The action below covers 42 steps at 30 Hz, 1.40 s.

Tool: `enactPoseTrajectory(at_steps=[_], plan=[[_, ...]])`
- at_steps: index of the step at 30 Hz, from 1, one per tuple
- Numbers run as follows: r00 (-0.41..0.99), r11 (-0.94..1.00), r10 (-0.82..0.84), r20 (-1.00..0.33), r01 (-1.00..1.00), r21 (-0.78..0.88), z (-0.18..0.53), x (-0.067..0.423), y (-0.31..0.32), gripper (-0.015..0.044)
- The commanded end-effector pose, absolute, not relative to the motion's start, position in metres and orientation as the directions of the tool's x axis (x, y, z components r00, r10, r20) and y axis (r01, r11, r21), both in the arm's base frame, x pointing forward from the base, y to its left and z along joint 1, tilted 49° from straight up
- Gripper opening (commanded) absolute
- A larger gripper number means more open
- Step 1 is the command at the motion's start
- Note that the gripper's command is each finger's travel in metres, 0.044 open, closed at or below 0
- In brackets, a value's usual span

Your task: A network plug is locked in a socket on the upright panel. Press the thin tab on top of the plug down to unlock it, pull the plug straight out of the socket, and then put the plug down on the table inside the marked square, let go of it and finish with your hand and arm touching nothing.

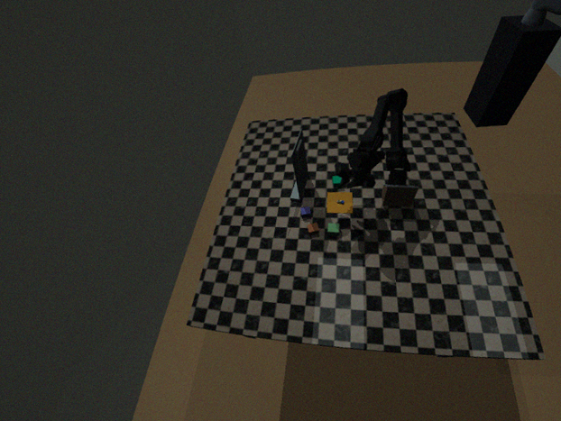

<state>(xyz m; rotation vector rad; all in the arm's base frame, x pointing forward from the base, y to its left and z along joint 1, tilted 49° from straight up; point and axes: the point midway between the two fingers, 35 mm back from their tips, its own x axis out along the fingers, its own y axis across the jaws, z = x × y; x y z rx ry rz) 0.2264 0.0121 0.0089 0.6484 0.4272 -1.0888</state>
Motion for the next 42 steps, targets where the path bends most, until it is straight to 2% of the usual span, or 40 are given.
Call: enactPoseTrajectory(at_steps=[1, 35, 42], plan=[[0.415, 0.307, -0.669, -0.617, 0.910, 0.279, 0.014, 0.230, 0.020, 0.0156], [0.419, 0.305, -0.670, -0.613, 0.908, 0.287, 0.080, 0.245, 0.088, 0.0156], [0.419, 0.305, -0.670, -0.613, 0.908, 0.287, 0.080, 0.245, 0.088, 0.0340]])
